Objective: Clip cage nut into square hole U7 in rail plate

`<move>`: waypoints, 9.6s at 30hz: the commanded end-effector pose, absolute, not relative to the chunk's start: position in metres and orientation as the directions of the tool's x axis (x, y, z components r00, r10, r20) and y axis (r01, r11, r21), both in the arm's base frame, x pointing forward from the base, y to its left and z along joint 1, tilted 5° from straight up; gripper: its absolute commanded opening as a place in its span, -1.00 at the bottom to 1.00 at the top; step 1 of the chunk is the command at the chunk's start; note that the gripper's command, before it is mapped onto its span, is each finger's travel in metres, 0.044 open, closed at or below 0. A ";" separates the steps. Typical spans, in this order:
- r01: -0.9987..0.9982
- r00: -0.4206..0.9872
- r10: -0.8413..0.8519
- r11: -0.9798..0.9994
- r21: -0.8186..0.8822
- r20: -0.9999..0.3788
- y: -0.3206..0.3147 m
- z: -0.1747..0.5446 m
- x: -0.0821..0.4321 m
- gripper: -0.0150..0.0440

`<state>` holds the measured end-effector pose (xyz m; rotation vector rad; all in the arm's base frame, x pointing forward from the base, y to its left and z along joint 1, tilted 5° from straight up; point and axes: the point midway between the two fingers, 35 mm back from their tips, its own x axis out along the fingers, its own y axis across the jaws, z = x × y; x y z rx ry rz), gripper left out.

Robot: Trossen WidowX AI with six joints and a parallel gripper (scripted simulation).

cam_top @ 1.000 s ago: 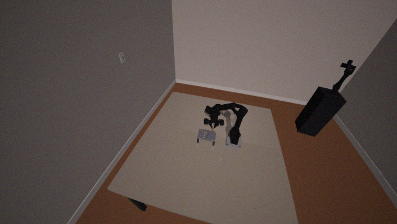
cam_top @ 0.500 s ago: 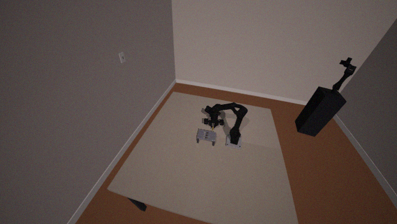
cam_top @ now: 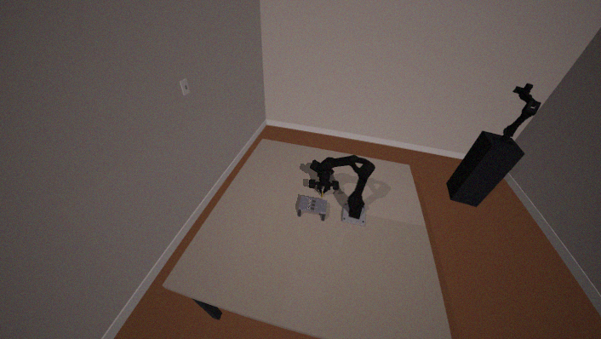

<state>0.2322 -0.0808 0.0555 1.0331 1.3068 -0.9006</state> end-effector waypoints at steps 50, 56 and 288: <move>0.948 0.078 0.046 0.306 0.088 -0.996 -0.088 0.160 0.224 -0.38; 0.914 0.080 0.049 0.395 0.093 -0.996 -0.076 0.161 0.229 -0.38; -0.189 0.039 0.195 0.964 0.185 -0.980 0.061 0.120 0.250 -0.38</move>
